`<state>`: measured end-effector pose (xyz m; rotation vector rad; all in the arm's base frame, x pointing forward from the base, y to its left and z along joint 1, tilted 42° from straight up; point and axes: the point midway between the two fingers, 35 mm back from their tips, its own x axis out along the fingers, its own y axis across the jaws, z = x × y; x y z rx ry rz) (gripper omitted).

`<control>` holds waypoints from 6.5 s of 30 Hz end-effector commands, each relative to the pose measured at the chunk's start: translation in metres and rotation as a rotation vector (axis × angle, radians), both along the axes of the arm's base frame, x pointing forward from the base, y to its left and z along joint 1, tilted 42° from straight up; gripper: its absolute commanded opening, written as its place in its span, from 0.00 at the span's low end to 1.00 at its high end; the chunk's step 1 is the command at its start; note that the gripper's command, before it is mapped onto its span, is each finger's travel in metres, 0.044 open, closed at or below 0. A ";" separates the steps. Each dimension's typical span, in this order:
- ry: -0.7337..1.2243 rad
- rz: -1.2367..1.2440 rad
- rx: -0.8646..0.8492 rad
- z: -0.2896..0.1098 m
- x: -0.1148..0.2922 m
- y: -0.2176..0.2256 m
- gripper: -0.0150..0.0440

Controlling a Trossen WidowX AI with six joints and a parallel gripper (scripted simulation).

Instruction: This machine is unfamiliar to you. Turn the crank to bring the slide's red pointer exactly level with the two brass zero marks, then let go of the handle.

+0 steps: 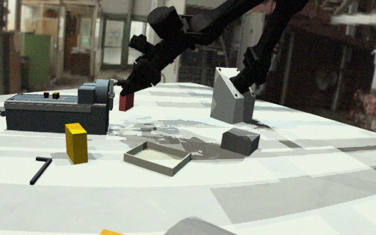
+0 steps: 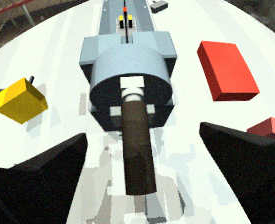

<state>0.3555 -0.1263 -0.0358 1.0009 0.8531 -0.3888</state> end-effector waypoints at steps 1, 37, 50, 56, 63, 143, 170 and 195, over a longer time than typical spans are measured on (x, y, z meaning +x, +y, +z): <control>-0.023 0.002 -0.012 0.022 0.003 -0.017 1.00; -0.125 0.231 -0.013 0.043 0.055 -0.128 1.00; -0.186 0.315 -0.020 0.005 0.079 -0.136 1.00; -0.190 0.319 -0.020 -0.019 0.083 -0.115 1.00; -0.190 0.319 -0.020 -0.019 0.083 -0.115 1.00; -0.004 -0.014 -0.017 0.035 0.002 -0.029 1.00; -0.005 -0.014 -0.016 0.003 0.007 0.000 1.00; -0.005 -0.014 -0.015 0.001 0.007 0.003 0.25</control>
